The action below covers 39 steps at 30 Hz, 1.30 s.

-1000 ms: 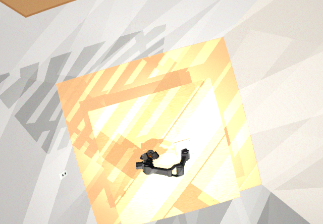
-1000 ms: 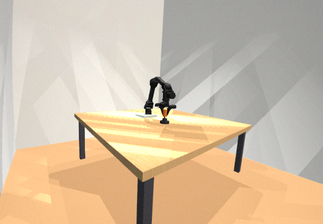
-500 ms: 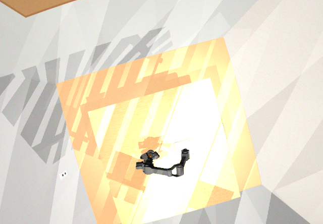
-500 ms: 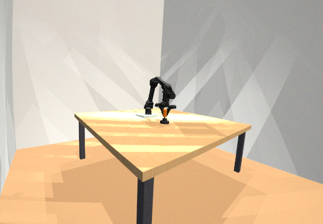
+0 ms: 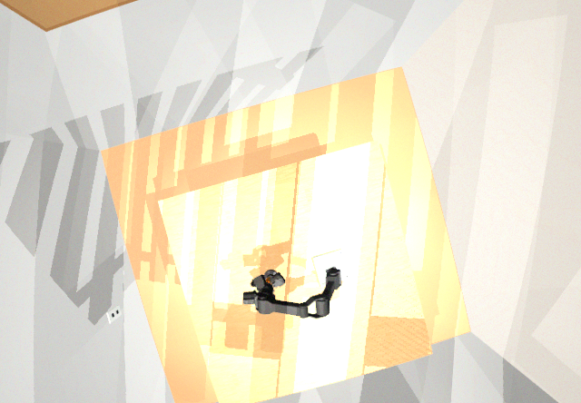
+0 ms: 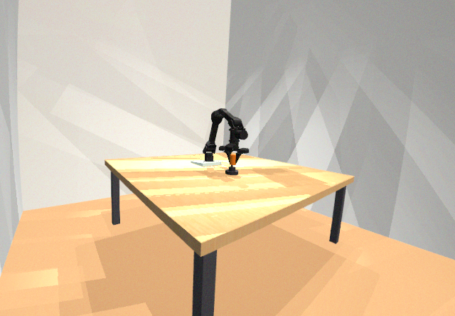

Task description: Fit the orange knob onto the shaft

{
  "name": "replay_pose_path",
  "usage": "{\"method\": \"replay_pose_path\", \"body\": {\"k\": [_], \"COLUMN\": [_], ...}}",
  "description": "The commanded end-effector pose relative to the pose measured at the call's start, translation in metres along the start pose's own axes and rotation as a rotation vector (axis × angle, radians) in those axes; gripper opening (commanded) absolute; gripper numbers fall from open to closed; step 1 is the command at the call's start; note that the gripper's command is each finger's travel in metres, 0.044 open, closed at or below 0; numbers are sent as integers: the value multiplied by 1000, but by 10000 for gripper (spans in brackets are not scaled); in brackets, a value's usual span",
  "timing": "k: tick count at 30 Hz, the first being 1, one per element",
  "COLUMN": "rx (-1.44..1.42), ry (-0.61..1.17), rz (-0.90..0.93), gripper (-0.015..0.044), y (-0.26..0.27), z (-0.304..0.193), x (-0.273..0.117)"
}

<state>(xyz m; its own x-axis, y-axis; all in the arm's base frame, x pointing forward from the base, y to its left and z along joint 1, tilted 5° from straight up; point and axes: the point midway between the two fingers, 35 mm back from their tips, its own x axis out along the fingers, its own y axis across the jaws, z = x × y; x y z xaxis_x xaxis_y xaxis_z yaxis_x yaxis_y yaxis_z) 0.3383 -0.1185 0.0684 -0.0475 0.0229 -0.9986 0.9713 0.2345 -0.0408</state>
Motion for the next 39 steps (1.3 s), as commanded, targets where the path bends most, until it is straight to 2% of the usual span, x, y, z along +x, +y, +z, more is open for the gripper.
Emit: {"method": "replay_pose_path", "body": {"k": [1,26,33,39], "rx": [4,4,203,214], "ry": [-4,-4,-3,-3], "rz": [2,2,2,2], "gripper": [0,0,0,0], "y": [1,-7,-7,-6], "z": [1,-4,-5,-4], "x": [1,-3,-5,-1]}}
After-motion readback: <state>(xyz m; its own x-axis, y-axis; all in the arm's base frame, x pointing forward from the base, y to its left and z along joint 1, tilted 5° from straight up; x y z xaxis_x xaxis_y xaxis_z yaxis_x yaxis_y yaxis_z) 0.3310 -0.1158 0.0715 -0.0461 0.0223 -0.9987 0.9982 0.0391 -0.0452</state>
